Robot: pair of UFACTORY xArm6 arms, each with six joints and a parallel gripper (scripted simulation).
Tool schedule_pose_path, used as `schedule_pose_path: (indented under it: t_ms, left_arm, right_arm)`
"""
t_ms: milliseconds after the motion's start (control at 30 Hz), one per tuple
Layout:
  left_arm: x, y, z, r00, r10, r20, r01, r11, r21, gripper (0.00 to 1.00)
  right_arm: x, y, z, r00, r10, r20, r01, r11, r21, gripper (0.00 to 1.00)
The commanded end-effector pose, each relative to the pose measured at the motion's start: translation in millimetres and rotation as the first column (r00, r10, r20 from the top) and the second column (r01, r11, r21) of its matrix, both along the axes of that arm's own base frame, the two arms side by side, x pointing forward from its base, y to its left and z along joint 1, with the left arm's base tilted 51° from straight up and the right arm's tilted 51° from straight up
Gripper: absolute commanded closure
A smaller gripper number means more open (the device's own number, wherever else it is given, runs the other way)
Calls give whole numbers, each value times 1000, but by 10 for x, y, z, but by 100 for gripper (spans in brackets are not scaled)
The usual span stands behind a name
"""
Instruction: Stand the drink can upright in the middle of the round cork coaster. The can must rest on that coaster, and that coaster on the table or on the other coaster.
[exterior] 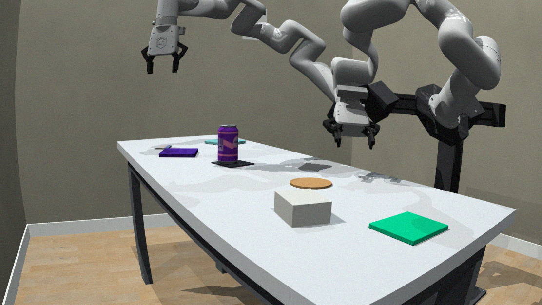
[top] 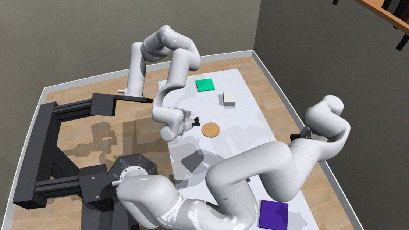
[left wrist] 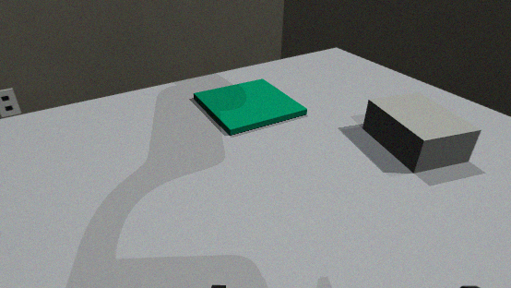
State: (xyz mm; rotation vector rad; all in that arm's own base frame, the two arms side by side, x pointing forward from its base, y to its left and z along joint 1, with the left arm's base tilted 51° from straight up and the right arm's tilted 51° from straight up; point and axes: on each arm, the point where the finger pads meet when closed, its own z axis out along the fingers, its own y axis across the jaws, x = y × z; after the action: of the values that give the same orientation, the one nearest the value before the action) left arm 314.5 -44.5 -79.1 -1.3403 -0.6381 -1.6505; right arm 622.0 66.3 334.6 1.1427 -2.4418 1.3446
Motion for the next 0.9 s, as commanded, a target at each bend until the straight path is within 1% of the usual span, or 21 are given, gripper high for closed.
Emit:
schedule_pose_path:
  t_ms: [0,33,167,267,367,500,567,600,700,867]
  left_arm:
    - [17,-50,34,1000,13,-9,-13,1000,-8,0]
    - [21,-65,48,1000,20,-15,-20,1000,-10,0]
    - [43,-141,120,998,52,-44,-53,998,-23,0]
    - [63,-216,193,994,82,-75,-85,996,-36,0]
    - [85,-306,283,987,116,-115,-122,991,-52,0]
    - [114,-450,431,970,161,-184,-178,981,-79,0]
    - [114,-450,431,970,161,-184,-178,981,-79,0]
    - [121,-489,473,964,171,-205,-192,977,-87,0]
    - [141,-617,613,941,198,-273,-235,965,-113,0]
    - [159,-779,799,906,215,-365,-283,948,-146,0]
  right_arm:
    - [-193,-46,-404,982,157,-106,-161,986,-40,0]
    - [-360,-101,-705,971,186,-148,-195,980,-45,0]
    - [-640,-184,-1004,908,287,-304,-313,949,-38,0]
    - [-880,-251,-1260,858,338,-388,-373,928,-17,0]
    - [-1126,-318,-1513,826,363,-431,-403,915,-1,0]
    - [-1448,-402,-1847,816,370,-443,-411,911,4,0]
    - [-1448,-402,-1847,816,370,-443,-411,911,4,0]
    - [-1537,-424,-1942,816,370,-443,-411,911,4,0]
    - [-1537,-424,-1942,816,370,-443,-411,911,4,0]
    - [-1537,-424,-1942,816,370,-443,-411,911,4,0]
